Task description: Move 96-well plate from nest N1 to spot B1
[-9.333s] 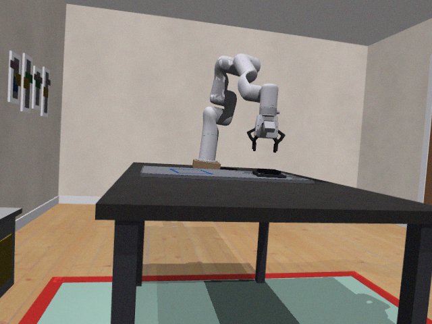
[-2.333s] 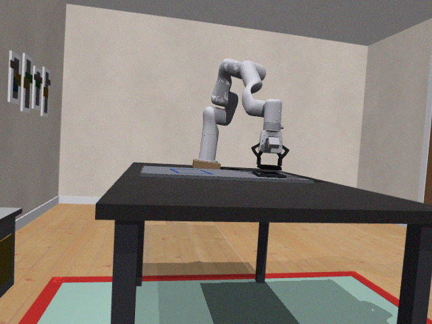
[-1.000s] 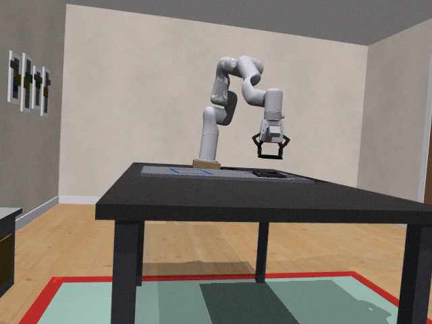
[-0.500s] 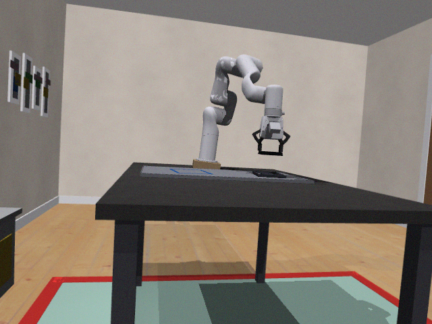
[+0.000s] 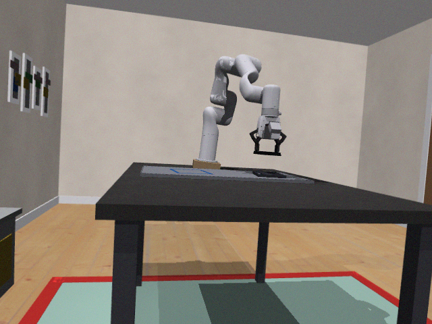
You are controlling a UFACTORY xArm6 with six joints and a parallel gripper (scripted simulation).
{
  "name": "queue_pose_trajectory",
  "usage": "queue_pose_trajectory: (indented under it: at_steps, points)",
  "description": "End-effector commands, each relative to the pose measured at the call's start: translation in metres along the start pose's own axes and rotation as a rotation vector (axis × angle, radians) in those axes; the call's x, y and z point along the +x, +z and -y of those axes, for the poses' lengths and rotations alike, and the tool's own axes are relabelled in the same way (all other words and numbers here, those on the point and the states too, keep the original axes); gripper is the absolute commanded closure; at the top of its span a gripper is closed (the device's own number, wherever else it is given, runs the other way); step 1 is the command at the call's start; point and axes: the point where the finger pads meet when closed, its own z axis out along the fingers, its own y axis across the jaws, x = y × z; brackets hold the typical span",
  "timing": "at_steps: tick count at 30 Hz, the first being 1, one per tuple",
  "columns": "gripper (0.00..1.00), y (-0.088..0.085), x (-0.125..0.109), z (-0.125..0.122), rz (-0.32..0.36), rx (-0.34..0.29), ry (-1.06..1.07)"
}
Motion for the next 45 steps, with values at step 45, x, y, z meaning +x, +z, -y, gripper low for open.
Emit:
queue_pose_trajectory:
  at_steps: [45]
  points:
    - [1.0, 0.004, -0.01, -0.141, -0.004, 0.009, -0.137]
